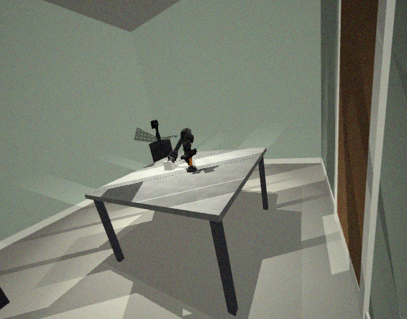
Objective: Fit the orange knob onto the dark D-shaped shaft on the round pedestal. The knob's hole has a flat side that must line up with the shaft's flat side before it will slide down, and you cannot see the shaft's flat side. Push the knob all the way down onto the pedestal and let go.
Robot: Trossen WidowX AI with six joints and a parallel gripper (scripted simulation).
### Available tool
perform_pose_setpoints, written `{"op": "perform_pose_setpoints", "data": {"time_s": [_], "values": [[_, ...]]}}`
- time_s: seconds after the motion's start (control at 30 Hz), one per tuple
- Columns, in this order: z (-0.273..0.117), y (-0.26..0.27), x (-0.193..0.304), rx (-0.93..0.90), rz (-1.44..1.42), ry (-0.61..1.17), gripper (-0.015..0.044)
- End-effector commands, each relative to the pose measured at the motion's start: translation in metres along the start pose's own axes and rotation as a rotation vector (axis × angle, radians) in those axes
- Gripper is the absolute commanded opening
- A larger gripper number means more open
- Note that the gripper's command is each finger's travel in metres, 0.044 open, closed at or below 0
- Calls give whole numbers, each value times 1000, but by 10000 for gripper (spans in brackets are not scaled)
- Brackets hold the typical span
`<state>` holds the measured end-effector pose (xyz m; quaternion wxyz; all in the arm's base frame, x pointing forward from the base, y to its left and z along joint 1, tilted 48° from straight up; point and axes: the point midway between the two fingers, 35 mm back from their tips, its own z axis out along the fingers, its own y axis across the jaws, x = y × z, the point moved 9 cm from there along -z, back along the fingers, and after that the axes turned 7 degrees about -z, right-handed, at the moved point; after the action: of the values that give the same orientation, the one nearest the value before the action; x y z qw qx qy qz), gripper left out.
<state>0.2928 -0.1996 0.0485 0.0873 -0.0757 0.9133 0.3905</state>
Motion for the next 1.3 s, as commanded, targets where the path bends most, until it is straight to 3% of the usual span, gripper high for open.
{"op": "perform_pose_setpoints", "data": {"time_s": [0.0, 1.27], "values": [[0, 0, -1, 0, -1, -5, 0], [-2, 0, 0, 0, -53, -5, 0]]}}
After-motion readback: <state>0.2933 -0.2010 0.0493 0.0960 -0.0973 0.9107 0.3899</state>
